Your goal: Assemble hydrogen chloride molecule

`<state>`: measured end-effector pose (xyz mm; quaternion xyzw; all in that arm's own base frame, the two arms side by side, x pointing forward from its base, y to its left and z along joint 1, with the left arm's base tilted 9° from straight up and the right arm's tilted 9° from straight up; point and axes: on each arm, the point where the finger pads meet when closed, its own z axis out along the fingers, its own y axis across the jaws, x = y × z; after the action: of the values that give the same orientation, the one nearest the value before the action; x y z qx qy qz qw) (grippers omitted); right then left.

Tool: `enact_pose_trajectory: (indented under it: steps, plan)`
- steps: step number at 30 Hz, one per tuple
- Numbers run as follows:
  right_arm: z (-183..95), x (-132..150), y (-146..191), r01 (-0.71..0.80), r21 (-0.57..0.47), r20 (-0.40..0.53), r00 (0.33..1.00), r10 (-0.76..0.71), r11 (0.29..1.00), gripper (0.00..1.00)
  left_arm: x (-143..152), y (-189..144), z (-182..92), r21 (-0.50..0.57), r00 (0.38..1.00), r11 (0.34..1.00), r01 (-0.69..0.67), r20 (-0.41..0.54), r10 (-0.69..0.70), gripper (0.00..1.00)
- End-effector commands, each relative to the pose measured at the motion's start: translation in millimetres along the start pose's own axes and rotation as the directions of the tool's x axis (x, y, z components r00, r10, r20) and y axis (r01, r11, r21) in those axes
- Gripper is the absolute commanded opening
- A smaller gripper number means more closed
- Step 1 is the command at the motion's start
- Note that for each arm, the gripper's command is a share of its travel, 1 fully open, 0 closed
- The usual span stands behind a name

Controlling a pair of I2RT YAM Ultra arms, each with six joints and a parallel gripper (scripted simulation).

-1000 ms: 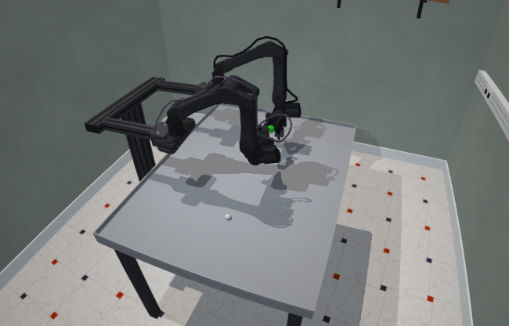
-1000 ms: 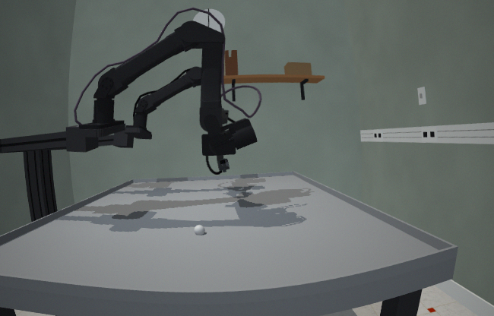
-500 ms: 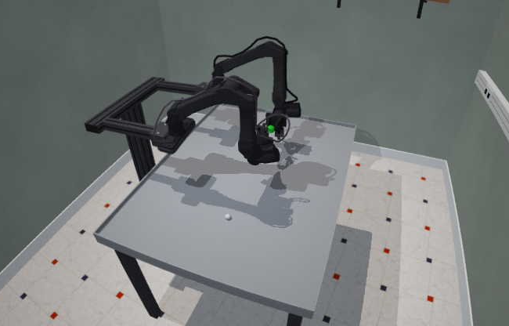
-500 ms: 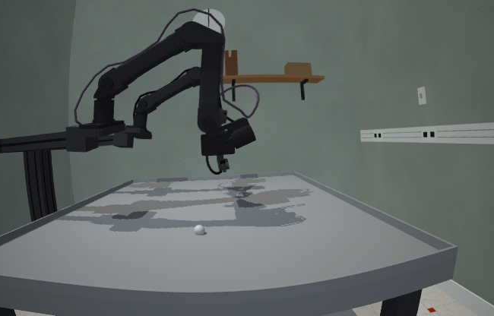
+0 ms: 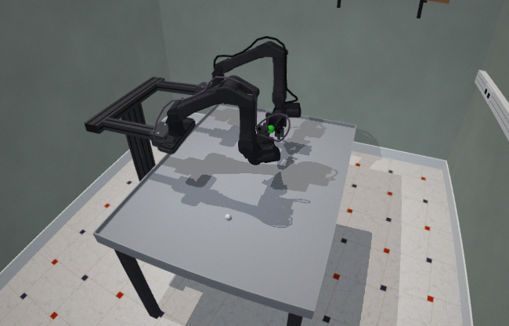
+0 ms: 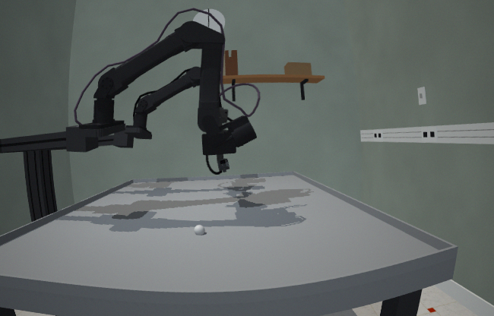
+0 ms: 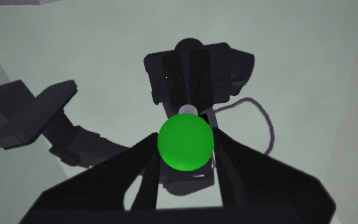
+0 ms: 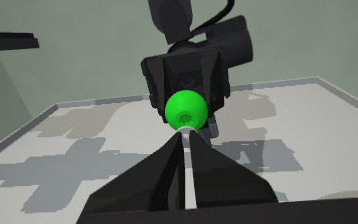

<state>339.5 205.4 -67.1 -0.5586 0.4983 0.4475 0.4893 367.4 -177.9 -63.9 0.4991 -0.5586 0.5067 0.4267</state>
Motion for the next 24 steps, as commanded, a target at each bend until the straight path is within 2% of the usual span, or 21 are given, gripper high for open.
enact_pose_trajectory:
  steps: [1, 10, 24]
  plan:
    - [3.3, -1.9, -3.2, 0.017, -0.006, 0.009, 1.000, -0.017, 1.000, 0.00, 2.9, -4.0, 6.3, -0.014, 1.000, 1.000, -0.025, -0.019, 0.024, 0.00]
    - [16.7, 2.9, 10.7, -0.024, -0.020, 0.011, 1.000, 0.024, 1.000, 0.00, 2.9, -4.0, 6.3, -0.014, 1.000, 1.000, -0.025, -0.019, 0.024, 0.00]
    - [23.4, 1.3, 10.6, -0.021, -0.019, 0.014, 1.000, 0.021, 1.000, 0.00, 2.9, -4.0, 6.3, -0.014, 1.000, 1.000, -0.025, -0.019, 0.024, 0.00]
